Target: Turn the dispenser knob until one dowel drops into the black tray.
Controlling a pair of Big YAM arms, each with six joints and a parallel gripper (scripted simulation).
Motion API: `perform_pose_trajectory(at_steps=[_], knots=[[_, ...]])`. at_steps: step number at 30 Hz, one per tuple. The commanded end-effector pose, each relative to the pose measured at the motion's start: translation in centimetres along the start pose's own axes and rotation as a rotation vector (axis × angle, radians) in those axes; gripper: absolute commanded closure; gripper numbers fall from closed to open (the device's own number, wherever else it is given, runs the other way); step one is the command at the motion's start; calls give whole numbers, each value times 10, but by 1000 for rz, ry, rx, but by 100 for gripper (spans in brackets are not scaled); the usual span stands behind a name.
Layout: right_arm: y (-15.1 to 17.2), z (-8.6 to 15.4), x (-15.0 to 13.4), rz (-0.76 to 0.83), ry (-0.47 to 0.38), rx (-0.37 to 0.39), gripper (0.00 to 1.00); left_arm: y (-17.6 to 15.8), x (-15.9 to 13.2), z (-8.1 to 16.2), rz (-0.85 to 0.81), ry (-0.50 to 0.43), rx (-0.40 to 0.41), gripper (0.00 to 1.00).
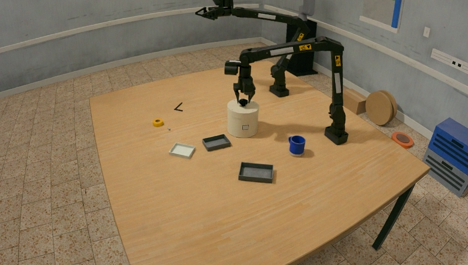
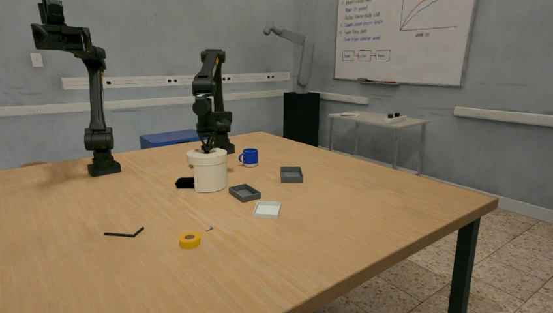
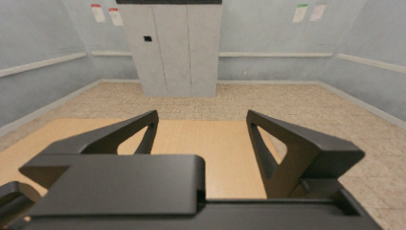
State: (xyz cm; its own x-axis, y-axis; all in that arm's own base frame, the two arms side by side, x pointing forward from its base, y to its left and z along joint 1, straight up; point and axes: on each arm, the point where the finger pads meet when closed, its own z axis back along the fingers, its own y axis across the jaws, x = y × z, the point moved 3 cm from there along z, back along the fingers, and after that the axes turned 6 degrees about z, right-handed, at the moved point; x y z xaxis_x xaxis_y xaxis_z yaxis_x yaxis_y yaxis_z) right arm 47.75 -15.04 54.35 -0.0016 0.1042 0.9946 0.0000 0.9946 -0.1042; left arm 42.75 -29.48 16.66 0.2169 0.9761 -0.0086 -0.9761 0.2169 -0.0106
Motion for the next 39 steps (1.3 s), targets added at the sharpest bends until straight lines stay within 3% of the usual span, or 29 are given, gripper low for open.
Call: perform_pose_trajectory(at_steps=[1,5,6,22,23,24,31,33,34,39], knots=[[-1,-1,39,43,-64,-4,0,3,-1,12,10,5,-17,43],[-1,-1,39,43,-64,-4,0,3,-1,12,9,5,-17,43],[-1,-1,39,43,-64,-4,0,3,-1,12,8,5,-17,31],[-1,-1,39,43,-64,-4,0,3,-1,12,8,5,-17,31],[-1,-1,39,43,-64,-4,0,-13,-7,48,8,33,-83,31],[-1,-1,39,43,-64,-4,0,-15,-8,54,8,36,-93,31],[-1,-1,39,43,-64,-4,0,-13,-6,79,8,36,-93,31],[-1,-1,39,43,-64,-4,0,-13,-6,79,8,36,-93,31],[-1,-1,39,43,-64,-4,0,-17,-7,68,4,26,-68,31],[-1,-1,39,43,-64,-4,0,-13,-5,100,8,38,-97,31]])
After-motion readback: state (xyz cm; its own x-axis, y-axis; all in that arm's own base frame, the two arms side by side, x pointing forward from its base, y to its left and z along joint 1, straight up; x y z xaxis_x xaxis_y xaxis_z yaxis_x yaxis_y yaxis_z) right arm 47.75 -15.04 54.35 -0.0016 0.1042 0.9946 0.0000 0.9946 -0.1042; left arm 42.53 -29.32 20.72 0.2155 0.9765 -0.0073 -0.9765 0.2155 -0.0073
